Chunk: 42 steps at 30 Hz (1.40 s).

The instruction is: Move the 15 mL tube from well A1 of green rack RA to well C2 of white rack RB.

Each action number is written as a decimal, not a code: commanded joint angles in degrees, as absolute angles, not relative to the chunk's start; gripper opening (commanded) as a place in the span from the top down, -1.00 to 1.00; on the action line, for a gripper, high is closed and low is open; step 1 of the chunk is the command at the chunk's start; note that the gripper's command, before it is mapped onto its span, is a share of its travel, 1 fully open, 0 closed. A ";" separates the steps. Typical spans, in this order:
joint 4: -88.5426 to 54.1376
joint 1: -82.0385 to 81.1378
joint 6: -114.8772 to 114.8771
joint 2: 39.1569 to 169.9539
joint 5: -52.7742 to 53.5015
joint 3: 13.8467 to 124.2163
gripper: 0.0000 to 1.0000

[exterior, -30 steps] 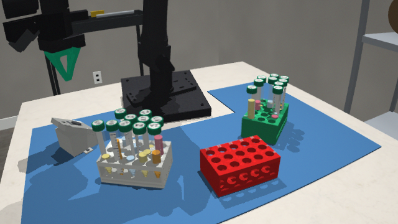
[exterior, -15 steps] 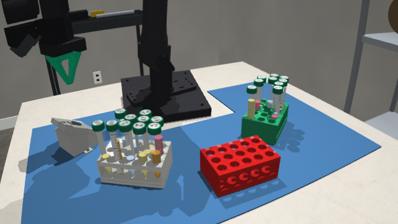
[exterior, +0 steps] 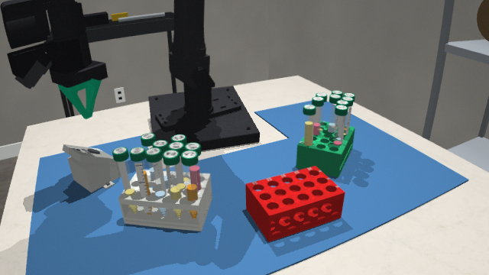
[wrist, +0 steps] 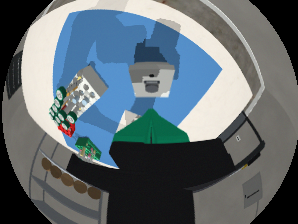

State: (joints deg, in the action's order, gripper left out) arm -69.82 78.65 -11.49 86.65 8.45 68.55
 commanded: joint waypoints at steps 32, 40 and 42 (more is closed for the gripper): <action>-55.99 77.06 -9.71 89.46 8.32 60.24 1.00; -54.88 76.90 -9.54 89.48 8.31 59.17 1.00; -54.58 76.86 -9.50 89.52 8.31 58.93 1.00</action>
State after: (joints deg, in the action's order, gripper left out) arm -55.53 76.84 -9.54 89.76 8.32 58.72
